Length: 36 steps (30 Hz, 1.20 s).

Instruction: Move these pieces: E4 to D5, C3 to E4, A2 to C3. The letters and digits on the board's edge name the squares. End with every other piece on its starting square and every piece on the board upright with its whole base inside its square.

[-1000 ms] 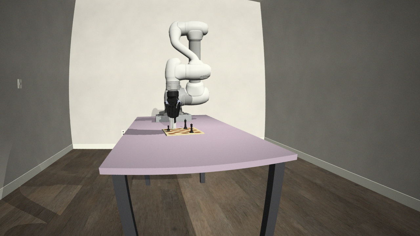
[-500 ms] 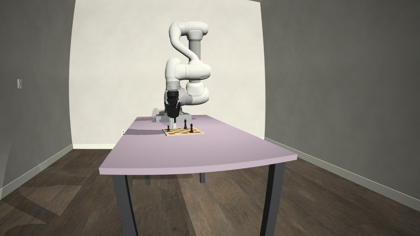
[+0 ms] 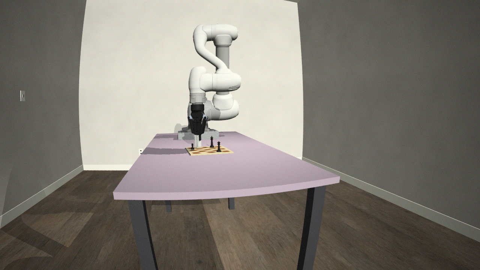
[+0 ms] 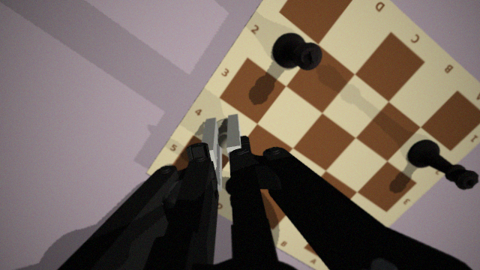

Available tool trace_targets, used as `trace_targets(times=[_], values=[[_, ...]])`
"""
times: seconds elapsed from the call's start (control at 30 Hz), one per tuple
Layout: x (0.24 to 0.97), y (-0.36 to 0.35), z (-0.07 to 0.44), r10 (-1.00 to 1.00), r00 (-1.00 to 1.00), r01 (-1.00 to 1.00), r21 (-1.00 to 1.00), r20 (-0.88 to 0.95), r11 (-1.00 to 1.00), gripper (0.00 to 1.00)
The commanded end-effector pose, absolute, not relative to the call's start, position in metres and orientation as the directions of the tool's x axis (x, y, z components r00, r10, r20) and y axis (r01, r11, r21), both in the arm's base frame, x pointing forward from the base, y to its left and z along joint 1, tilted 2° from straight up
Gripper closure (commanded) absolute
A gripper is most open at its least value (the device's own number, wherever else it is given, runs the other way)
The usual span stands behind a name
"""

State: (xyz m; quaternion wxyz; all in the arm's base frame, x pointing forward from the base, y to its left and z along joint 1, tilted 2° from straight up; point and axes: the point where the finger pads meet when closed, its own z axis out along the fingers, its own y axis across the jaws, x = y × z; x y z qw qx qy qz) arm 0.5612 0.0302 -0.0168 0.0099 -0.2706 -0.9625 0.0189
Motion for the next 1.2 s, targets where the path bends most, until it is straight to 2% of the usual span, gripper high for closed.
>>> trace_targets(times=[0.0,0.1,0.13,0.2,0.23,0.4,0.43,0.9,1.17], values=[[0.561,0.030,-0.017,0.521,-0.853,0.520,-0.041,0.009,0.853,0.96],[0.561,0.030,-0.017,0.521,-0.853,0.520,-0.041,0.009,0.853,0.96],[0.561,0.030,-0.017,0.521,-0.853,0.520,-0.041,0.009,0.853,0.92],[0.561,0.030,-0.017,0.521,-0.853,0.520,-0.041,0.009,0.853,0.92],[0.561,0.030,-0.017,0.521,-0.853,0.520,-0.041,0.009,0.853,0.88],[0.561,0.030,-0.017,0.521,-0.853,0.520,-0.041,0.009,0.853,0.84],[0.561,0.030,-0.017,0.521,-0.853,0.520,-0.041,0.009,0.853,0.80],[0.561,0.030,-0.015,0.521,-0.853,0.520,-0.041,0.009,0.853,0.80],[0.562,0.031,0.010,0.521,-0.853,0.520,-0.041,0.009,0.853,0.80]])
